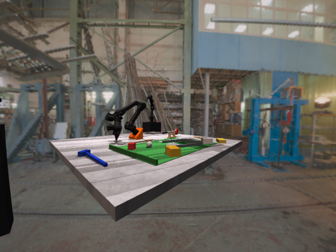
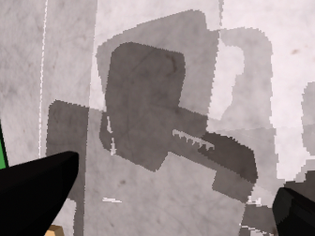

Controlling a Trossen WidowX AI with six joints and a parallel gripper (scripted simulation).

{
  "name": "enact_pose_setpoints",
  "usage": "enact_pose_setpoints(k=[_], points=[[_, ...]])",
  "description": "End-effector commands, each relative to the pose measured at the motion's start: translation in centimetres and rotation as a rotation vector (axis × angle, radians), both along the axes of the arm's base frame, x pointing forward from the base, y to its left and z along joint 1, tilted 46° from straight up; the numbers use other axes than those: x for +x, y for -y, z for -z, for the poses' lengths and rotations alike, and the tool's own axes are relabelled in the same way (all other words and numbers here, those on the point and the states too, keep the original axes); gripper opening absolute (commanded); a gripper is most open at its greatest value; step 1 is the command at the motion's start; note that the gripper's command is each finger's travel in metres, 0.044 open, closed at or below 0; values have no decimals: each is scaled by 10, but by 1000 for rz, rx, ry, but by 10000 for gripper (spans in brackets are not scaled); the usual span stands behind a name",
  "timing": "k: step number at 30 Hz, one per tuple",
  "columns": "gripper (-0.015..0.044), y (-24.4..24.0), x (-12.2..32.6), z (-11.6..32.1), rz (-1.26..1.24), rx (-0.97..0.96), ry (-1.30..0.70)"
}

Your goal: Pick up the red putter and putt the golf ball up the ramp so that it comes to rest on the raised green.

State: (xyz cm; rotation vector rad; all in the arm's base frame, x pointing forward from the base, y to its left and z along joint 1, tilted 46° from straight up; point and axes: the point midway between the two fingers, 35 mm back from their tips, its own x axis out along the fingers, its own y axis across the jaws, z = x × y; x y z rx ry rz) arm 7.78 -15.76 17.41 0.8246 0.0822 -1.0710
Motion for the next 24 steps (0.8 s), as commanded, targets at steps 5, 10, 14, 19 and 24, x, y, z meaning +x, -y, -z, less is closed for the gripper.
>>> enact_pose_setpoints(k=[5,10,14,19,24], points=[[440,-2,13,1,-81,46,-27],[440,-10,44,5,-282,136,-122],[440,-20,71,10,-455,188,-225],[440,-40,107,20,-676,228,-376],[440,-67,145,35,-944,196,-587]])
